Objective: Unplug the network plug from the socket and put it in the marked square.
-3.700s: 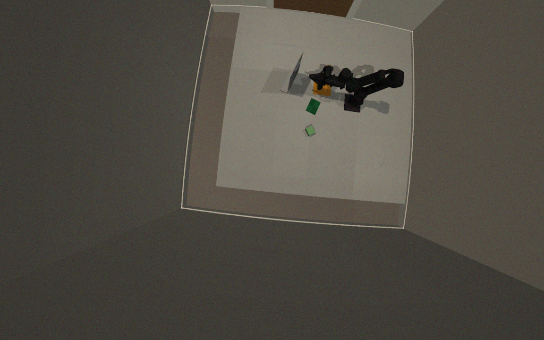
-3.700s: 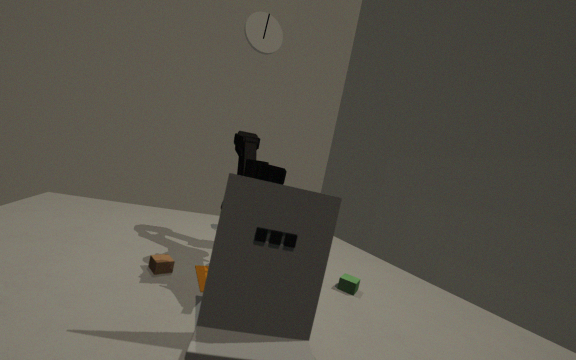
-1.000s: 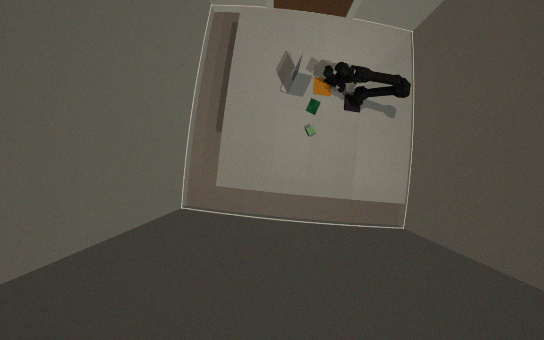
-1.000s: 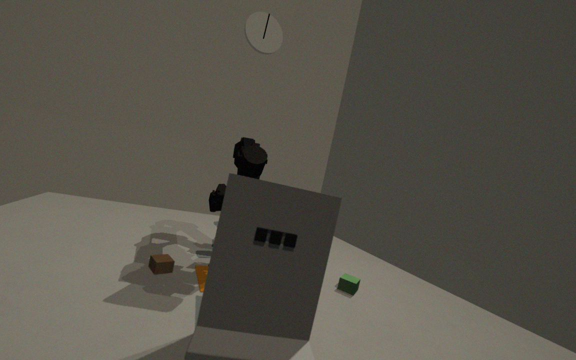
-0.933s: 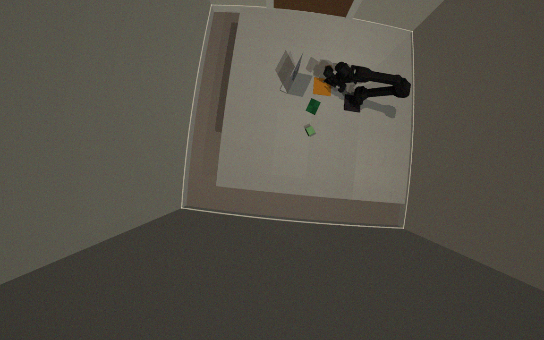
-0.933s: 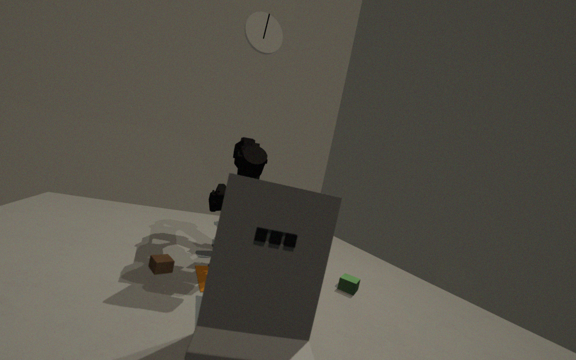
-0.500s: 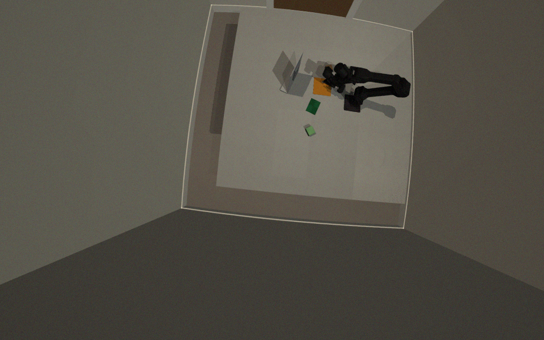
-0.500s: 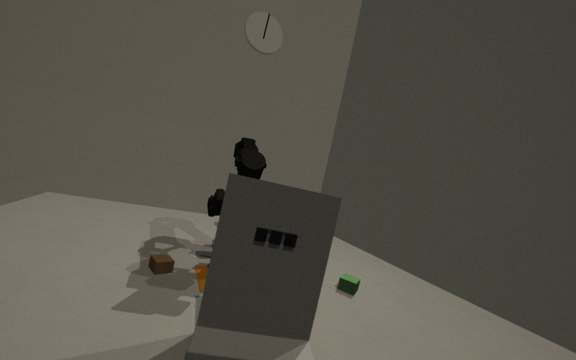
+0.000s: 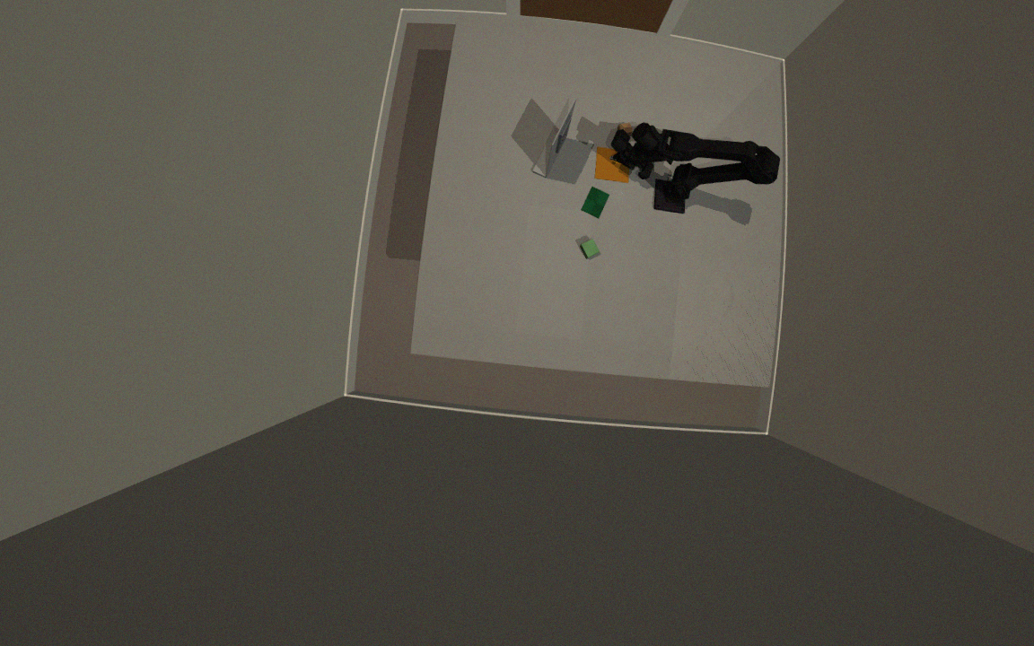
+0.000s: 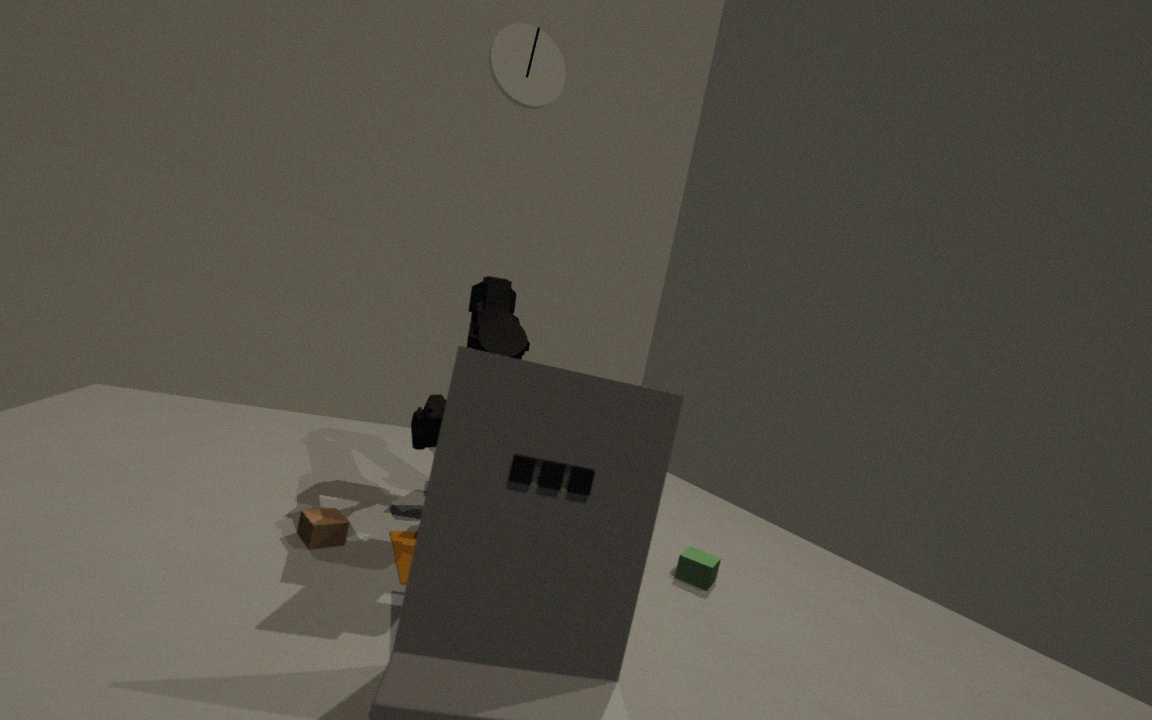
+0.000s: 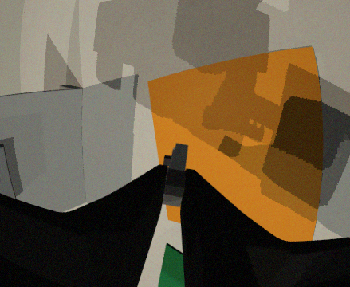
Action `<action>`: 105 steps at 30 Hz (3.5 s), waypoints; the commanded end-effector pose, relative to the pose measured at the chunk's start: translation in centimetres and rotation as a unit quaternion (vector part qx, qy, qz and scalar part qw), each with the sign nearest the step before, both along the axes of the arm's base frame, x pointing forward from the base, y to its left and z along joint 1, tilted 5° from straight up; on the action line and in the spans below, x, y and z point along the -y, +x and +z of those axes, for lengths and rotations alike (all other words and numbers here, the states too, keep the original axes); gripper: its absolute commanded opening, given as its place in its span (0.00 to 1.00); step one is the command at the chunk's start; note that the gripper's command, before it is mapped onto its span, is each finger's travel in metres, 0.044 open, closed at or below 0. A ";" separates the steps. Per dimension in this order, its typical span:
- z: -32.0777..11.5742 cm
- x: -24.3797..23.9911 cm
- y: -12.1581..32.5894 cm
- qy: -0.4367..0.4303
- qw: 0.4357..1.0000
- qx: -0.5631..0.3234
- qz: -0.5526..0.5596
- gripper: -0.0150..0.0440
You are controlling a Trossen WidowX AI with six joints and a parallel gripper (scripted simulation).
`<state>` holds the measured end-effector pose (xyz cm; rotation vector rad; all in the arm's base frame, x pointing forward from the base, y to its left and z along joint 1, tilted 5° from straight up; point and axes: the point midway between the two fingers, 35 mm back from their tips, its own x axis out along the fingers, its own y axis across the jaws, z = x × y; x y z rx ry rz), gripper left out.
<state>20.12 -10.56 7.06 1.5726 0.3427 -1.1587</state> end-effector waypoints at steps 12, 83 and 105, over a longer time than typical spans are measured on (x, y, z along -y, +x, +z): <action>-2.2 0.0 -0.3 0.001 1.000 -0.003 0.002 0.25; 0.0 -0.8 -1.4 0.001 1.000 -0.003 0.002 0.52; 2.8 -1.0 -1.2 0.001 1.000 -0.003 0.002 0.52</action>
